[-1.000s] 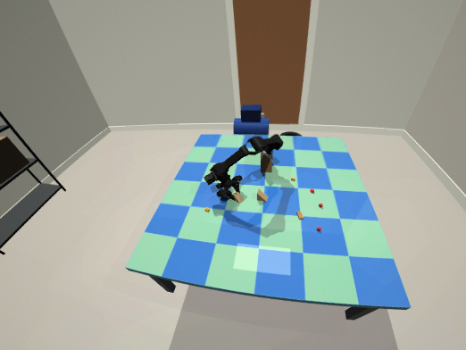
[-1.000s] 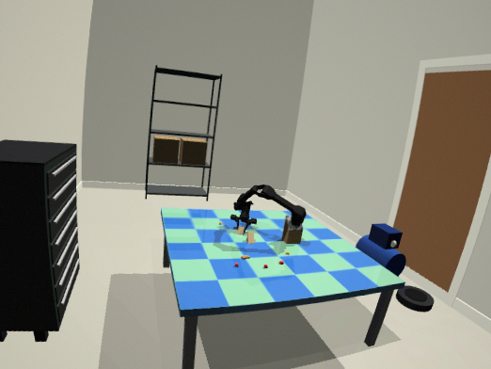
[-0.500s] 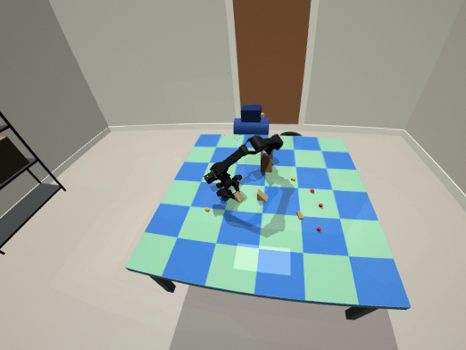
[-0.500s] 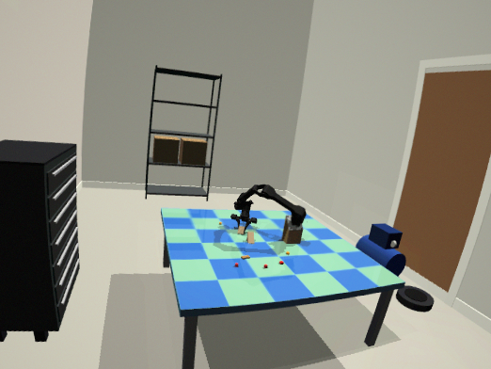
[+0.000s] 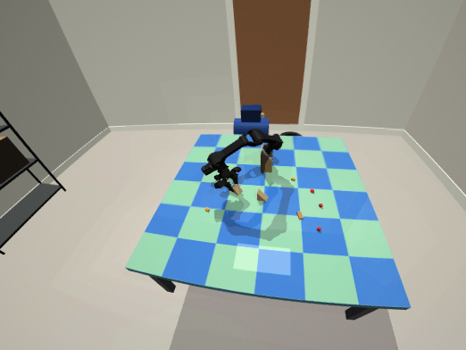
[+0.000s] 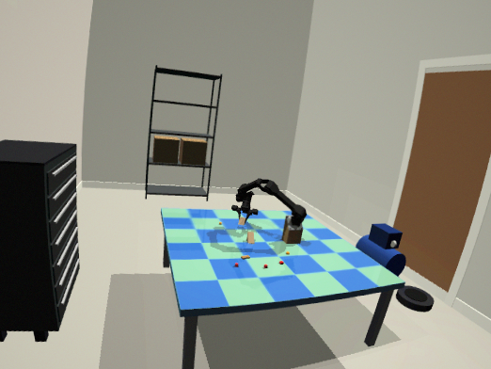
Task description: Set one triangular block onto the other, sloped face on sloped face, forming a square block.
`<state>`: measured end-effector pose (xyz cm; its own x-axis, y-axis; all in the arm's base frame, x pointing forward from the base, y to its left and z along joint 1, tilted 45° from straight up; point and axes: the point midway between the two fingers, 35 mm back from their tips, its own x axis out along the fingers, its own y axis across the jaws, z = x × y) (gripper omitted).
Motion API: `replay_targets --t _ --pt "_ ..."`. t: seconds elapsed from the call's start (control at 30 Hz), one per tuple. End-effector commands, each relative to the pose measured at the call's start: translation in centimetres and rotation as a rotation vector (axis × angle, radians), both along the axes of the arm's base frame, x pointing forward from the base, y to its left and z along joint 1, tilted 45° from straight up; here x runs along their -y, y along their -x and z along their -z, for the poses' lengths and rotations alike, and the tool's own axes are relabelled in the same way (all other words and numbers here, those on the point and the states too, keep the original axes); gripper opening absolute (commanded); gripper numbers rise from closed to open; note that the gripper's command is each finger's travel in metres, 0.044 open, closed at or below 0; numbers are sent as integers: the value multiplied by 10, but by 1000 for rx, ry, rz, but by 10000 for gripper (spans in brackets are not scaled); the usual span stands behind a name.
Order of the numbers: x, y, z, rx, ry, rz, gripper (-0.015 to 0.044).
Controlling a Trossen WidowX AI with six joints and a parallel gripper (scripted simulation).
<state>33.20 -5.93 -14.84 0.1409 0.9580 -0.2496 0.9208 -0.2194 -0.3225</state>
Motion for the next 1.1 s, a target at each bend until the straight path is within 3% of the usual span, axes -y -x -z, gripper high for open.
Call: replay_targets --t 0.0,0.37,1.07 --pt "15 -3 -17 15 8 -4 0" --pt "17 -1 -20 11 15 -13 0" --pt "1 -1 -30 126 505 -352 0"
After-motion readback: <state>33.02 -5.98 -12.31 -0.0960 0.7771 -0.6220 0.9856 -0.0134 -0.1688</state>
